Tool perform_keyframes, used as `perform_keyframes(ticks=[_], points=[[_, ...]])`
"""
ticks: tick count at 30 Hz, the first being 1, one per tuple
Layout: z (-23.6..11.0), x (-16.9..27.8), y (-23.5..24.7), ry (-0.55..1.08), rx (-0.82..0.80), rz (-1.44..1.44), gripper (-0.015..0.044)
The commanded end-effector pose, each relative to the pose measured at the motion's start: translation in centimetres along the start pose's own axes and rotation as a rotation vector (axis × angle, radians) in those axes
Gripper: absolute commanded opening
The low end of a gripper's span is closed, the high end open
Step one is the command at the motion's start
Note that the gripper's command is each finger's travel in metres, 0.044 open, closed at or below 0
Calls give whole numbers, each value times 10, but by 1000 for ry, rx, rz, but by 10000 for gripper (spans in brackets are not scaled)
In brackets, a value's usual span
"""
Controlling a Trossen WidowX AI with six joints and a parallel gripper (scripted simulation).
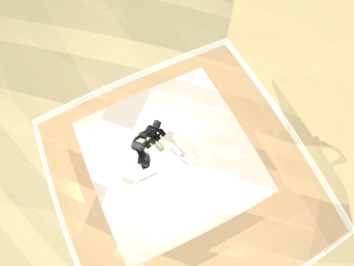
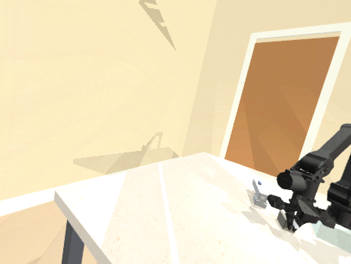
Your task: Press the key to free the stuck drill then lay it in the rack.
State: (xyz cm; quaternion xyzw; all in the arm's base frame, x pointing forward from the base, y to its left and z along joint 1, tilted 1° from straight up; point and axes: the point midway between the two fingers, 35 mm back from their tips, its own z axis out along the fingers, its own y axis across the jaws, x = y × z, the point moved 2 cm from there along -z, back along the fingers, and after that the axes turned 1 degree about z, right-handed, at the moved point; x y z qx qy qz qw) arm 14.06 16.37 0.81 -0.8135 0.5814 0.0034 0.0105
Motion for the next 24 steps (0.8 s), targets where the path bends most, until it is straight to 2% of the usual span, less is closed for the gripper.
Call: perform_keyframes(ticks=[1,24], points=[[5,1,1,3,-5,3,0],[16,3,4,3,-5,3,0]])
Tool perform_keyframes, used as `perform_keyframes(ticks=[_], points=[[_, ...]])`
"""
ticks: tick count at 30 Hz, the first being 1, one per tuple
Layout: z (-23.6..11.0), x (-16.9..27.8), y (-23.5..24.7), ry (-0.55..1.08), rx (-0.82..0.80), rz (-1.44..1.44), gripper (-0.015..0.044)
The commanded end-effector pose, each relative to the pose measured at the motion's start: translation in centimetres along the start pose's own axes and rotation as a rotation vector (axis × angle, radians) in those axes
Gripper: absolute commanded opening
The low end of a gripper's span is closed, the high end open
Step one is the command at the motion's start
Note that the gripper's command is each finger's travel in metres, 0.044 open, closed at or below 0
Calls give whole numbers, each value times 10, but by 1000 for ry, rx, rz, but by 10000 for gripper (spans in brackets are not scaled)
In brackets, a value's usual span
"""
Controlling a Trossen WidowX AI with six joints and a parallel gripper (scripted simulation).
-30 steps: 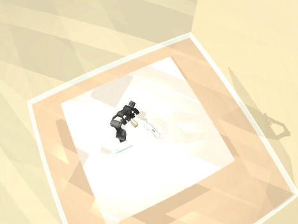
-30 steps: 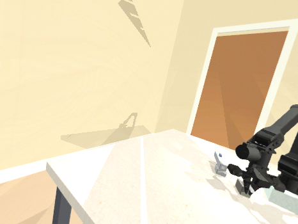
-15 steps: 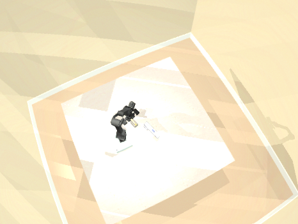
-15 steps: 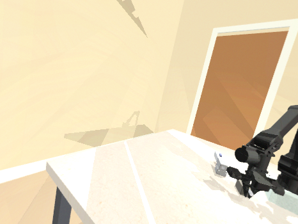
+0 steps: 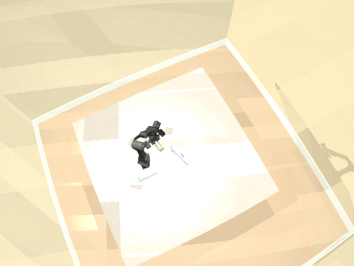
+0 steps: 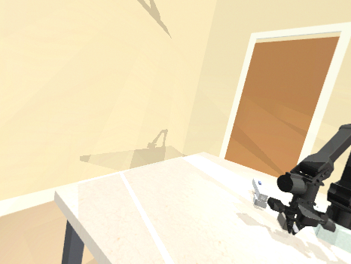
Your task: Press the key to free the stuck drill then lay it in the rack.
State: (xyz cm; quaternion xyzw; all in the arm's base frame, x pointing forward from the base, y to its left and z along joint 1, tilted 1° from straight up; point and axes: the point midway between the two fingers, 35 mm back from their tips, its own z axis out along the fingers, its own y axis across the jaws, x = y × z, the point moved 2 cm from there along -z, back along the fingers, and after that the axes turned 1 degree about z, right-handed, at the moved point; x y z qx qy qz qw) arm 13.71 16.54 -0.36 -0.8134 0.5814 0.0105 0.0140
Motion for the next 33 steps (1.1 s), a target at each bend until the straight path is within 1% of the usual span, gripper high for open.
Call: perform_keyframes(ticks=[1,33], points=[[4,6,1,18,-2,3,0],[1,8,0,19,-2,3,0]])
